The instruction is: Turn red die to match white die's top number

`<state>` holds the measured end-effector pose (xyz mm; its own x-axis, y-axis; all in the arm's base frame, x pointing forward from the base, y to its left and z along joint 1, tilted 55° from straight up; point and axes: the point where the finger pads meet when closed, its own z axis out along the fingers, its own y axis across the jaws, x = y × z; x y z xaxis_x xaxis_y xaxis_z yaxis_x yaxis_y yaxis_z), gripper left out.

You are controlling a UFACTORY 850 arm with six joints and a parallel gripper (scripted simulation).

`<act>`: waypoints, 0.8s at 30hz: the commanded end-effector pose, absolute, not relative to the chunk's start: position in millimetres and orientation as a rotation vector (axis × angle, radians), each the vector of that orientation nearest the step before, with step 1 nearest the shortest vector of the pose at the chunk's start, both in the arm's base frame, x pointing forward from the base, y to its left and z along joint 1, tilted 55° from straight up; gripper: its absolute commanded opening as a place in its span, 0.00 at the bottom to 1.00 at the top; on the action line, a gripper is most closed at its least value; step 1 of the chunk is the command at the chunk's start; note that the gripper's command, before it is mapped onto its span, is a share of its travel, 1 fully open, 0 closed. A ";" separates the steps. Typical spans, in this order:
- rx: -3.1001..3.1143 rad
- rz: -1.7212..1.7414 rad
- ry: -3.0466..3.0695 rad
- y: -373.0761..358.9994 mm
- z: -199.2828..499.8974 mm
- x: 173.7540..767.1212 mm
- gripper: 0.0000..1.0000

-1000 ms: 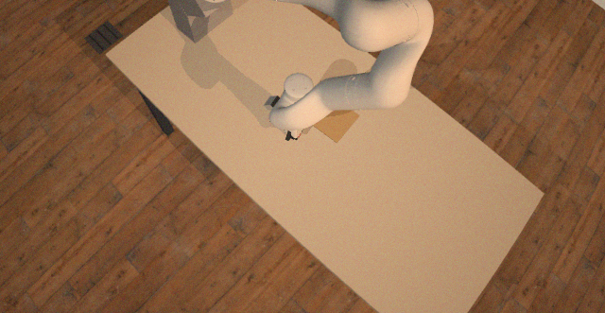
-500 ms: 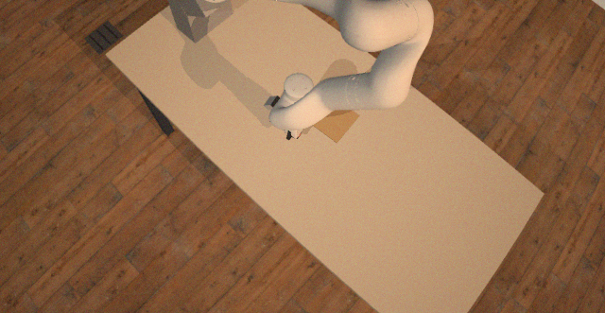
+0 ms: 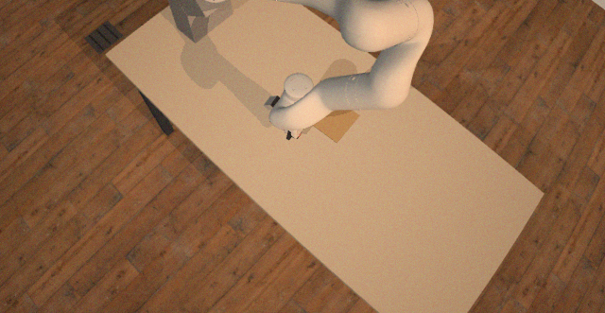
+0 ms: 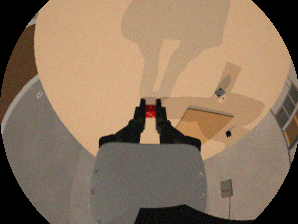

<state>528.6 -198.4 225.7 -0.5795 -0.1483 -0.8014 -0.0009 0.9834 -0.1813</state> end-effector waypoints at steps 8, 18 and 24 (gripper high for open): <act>-0.104 -0.199 2.181 -198.5 225.9 528.5 0.11; -0.104 -0.199 2.181 -195.4 242.7 504.5 0.11; -0.104 -0.199 2.181 -191.4 264.4 473.5 0.11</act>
<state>494.2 -194.0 248.9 -0.5796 -0.1485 -0.8012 0.0001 0.9832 -0.1823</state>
